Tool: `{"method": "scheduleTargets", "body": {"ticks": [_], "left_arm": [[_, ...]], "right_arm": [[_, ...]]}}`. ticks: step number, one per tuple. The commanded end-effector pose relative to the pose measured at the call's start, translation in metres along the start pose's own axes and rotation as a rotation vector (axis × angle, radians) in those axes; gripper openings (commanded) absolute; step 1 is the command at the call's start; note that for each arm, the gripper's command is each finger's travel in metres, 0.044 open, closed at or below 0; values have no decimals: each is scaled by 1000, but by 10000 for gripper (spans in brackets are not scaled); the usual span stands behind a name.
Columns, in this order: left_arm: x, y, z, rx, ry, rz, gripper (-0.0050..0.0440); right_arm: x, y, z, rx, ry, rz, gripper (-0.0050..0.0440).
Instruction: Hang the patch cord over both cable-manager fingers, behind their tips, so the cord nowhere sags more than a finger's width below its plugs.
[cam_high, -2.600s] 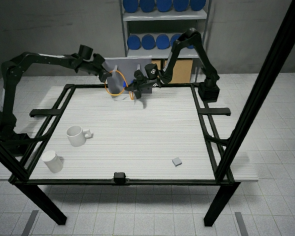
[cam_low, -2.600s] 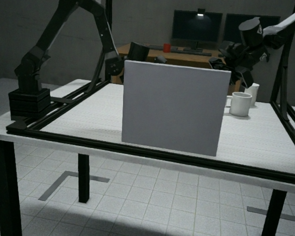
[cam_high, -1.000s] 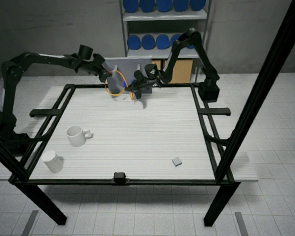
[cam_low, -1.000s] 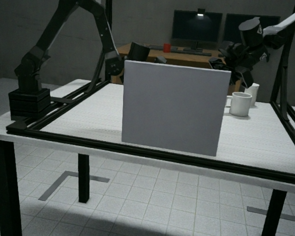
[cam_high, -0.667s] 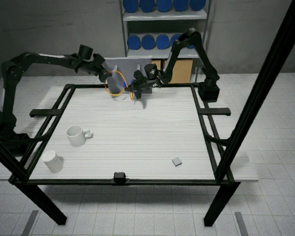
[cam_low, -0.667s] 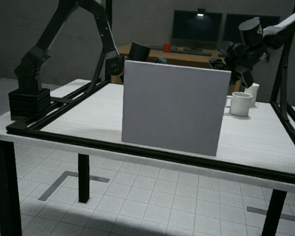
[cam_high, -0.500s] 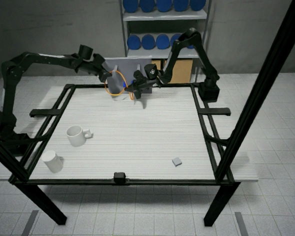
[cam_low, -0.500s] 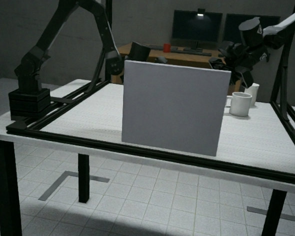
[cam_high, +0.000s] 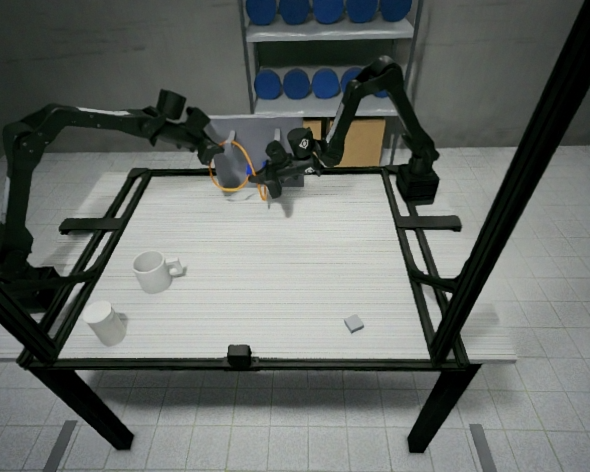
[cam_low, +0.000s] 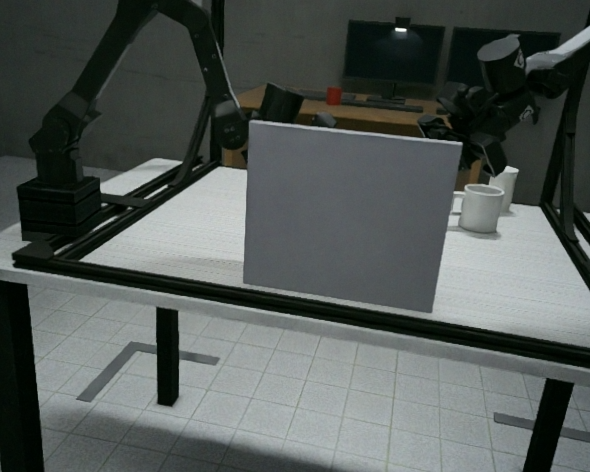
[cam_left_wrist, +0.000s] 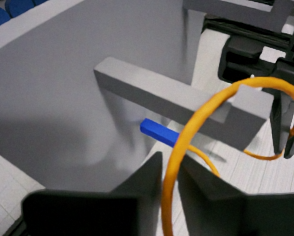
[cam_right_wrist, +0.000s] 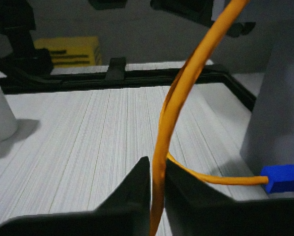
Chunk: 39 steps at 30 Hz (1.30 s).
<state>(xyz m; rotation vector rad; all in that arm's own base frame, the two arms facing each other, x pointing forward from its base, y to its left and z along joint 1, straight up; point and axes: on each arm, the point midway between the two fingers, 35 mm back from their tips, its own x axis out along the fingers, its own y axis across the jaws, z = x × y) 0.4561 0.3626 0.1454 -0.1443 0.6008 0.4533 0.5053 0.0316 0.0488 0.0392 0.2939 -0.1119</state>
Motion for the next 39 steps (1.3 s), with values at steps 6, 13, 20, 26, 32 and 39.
{"method": "scheduleTargets", "body": {"ticks": [6,13,20,26,32,39], "left_arm": [[-9,0,14,8,-32,4,40],[-9,0,14,8,-32,4,40],[-9,0,14,8,-32,4,40],[-9,0,14,8,-32,4,40],[-9,0,14,8,-32,4,40],[-9,0,14,8,-32,4,40]], "right_arm": [[2,3,14,15,-23,-4,25],[4,3,12,21,-12,-8,25],[5,4,11,27,-3,-11,25],[6,5,10,34,6,-15,25],[7,6,10,42,15,-19,25],[8,6,9,50,24,-24,25]]}}
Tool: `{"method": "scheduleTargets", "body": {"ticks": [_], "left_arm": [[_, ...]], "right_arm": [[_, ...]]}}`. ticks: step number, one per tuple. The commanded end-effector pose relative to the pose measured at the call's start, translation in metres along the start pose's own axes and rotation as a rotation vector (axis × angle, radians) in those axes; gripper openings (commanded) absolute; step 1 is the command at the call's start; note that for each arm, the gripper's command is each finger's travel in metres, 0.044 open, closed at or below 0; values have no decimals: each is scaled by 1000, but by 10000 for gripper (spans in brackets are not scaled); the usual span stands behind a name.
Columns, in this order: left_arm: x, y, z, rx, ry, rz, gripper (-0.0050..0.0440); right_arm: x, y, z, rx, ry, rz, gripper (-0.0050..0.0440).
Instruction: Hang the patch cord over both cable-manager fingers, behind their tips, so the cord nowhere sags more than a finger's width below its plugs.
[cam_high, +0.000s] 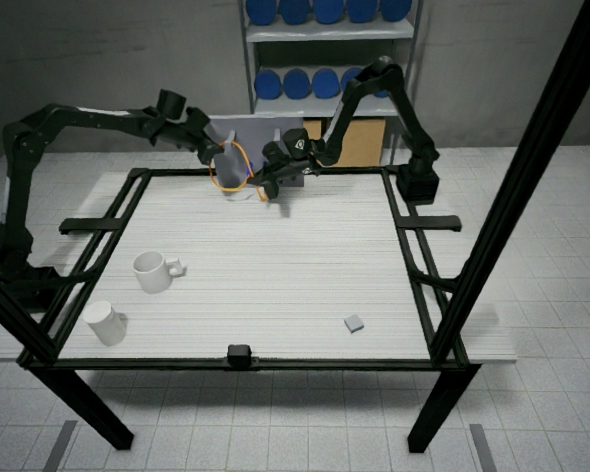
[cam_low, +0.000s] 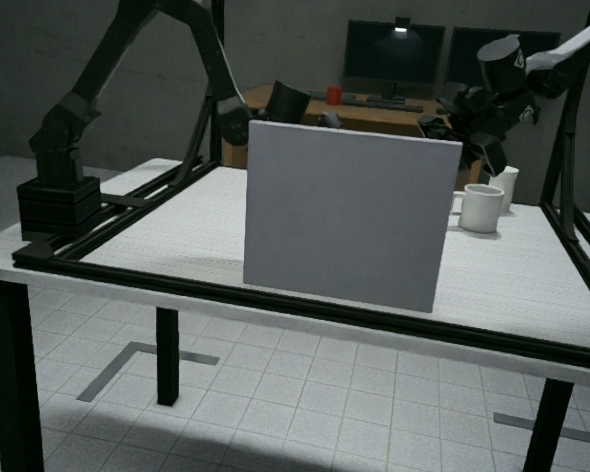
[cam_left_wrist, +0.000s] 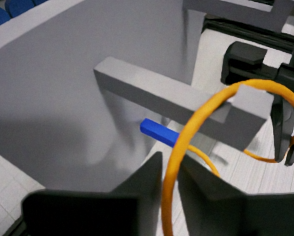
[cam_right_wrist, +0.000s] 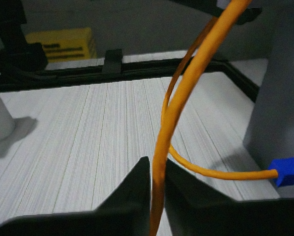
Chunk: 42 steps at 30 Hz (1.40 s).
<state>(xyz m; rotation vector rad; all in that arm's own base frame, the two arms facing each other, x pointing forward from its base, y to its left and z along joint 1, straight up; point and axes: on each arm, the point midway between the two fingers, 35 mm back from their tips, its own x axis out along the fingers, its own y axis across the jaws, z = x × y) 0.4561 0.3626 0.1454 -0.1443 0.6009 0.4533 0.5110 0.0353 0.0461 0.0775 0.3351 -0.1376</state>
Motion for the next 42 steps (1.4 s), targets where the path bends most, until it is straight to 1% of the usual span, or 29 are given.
{"method": "scheduleTargets", "body": {"ticks": [1,42], "left_arm": [[-9,0,14,8,-32,4,40],[-9,0,14,8,-32,4,40]], "right_arm": [[2,3,10,12,-18,-3,25],[11,9,8,77,57,-50,25]]}}
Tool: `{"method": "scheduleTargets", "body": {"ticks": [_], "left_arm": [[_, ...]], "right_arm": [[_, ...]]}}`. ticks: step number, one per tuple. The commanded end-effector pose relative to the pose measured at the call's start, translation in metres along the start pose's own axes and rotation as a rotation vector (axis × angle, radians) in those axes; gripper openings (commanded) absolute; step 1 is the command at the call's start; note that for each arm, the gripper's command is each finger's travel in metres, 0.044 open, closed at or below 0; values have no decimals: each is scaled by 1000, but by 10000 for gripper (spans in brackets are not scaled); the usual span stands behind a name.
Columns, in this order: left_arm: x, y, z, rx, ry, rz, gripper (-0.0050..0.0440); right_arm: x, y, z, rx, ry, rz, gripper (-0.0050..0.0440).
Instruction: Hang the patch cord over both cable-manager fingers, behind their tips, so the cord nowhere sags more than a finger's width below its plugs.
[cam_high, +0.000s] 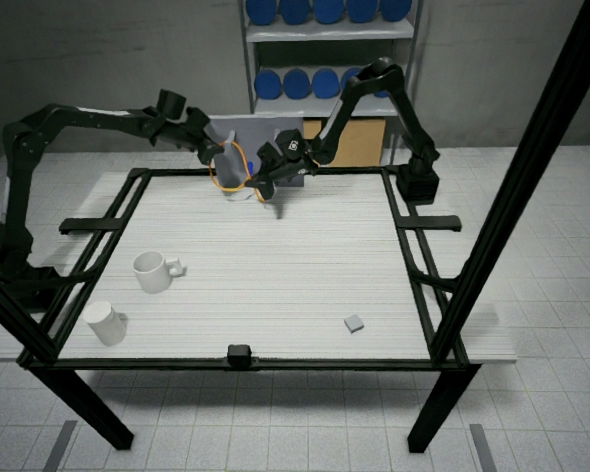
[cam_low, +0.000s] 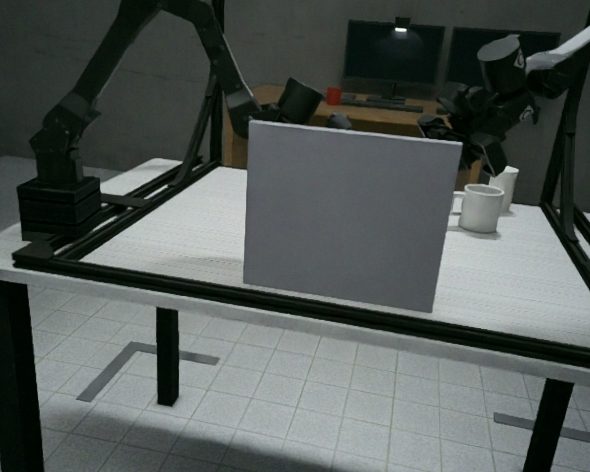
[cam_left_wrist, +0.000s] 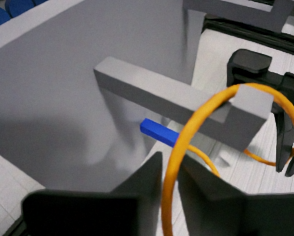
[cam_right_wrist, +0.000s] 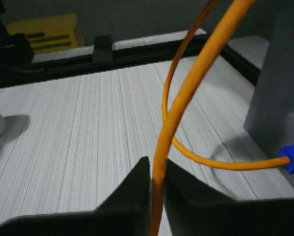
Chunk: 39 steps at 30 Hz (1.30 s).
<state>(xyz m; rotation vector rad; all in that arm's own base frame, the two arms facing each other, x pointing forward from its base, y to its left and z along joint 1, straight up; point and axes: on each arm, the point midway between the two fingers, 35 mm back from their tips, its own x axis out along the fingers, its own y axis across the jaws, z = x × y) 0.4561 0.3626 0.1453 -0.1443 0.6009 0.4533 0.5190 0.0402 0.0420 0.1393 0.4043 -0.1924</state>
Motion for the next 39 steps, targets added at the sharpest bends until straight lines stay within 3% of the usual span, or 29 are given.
{"method": "scheduleTargets", "body": {"ticks": [1,39], "left_arm": [[-9,0,14,8,-32,4,40],[-9,0,14,8,-32,4,40]], "right_arm": [[2,4,9,15,-12,-4,25],[8,10,8,84,65,-70,25]]}}
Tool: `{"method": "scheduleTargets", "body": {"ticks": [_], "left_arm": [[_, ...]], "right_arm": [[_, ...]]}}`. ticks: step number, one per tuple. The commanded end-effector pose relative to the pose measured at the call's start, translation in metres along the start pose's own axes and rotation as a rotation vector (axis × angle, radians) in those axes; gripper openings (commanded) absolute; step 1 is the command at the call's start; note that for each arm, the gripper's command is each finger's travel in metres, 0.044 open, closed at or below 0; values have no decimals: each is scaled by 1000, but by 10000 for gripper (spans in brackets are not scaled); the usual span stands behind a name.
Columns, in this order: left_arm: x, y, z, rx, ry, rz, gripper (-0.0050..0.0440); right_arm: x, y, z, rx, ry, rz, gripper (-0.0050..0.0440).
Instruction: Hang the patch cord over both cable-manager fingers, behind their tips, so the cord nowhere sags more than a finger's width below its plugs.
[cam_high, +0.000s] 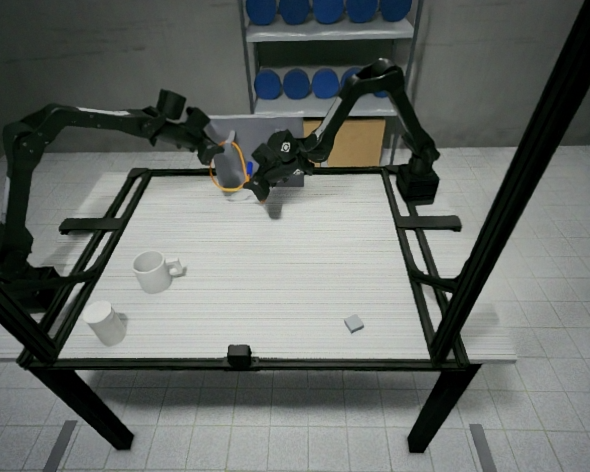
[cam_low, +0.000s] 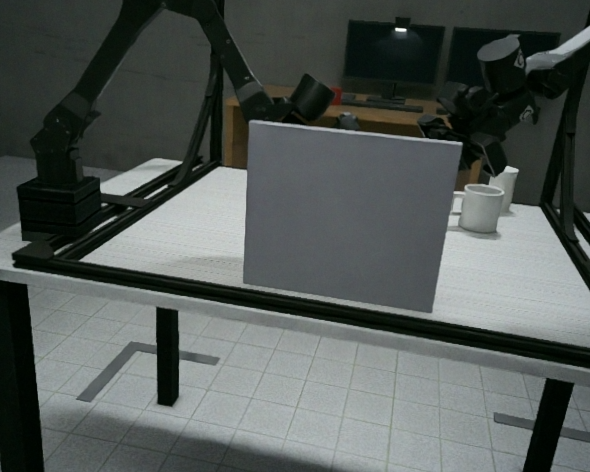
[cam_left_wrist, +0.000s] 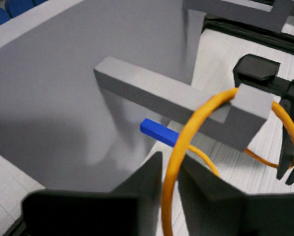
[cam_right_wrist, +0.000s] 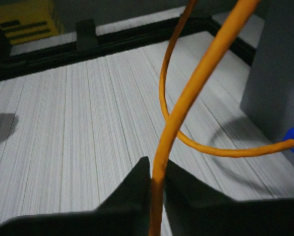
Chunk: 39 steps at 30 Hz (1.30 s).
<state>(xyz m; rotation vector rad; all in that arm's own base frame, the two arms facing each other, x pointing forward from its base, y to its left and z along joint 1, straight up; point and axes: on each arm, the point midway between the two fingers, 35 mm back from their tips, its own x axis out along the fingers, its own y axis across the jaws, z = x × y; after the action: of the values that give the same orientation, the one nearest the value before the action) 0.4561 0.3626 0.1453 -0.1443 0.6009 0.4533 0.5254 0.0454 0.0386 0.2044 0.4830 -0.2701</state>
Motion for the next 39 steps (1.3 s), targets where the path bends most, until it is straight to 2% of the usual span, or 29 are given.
{"method": "scheduleTargets", "body": {"ticks": [1,39], "left_arm": [[-9,0,14,8,-32,4,40],[-9,0,14,8,-32,4,40]], "right_arm": [[0,5,10,13,-16,0,25],[0,11,10,86,61,-90,25]]}}
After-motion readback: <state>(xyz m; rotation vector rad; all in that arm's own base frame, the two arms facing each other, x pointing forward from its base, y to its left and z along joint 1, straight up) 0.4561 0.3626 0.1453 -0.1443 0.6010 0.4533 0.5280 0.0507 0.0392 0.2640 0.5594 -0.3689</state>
